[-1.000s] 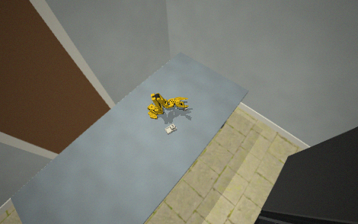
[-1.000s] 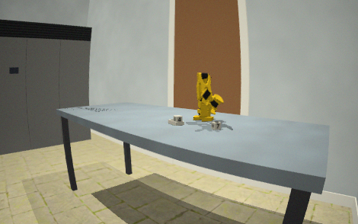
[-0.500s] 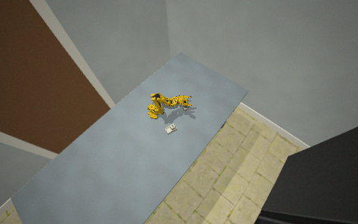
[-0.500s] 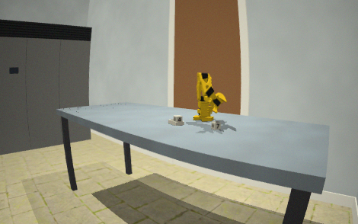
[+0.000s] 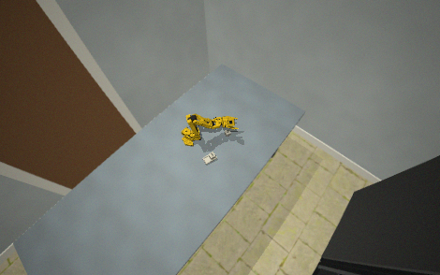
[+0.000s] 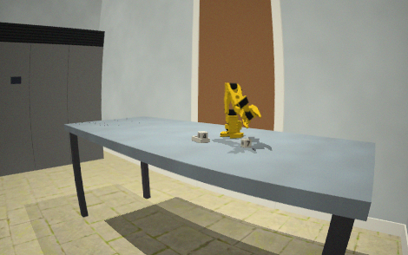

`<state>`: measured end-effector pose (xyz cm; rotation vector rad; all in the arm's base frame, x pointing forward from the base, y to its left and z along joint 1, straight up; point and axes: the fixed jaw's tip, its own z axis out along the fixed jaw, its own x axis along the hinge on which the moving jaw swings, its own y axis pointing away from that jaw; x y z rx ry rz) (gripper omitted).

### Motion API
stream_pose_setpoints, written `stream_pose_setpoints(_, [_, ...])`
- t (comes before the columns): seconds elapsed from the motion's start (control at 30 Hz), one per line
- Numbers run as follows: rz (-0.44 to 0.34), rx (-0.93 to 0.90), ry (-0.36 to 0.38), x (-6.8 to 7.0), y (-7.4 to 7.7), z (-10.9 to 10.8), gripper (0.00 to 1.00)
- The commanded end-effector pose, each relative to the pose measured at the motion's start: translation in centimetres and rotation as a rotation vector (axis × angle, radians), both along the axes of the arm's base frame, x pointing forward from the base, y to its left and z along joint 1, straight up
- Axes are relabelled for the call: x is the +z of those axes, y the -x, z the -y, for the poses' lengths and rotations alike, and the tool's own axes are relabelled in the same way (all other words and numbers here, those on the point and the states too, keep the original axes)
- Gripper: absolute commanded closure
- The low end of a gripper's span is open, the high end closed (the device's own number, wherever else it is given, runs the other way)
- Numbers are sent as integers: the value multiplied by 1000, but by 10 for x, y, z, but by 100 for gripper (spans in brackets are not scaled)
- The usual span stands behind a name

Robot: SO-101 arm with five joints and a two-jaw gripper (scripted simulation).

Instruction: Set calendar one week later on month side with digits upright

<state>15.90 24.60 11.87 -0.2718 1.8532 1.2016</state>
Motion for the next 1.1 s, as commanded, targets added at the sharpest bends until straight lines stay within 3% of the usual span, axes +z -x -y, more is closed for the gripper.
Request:
stream_pose_setpoints(0.0, [5, 59, 269, 11, -6, -15, 65])
stream_pose_setpoints(0.37, [25, 103, 392, 19, 3, -4, 65])
stream_pose_setpoints(1.07, [109, 178, 529, 36, 27, 31, 65])
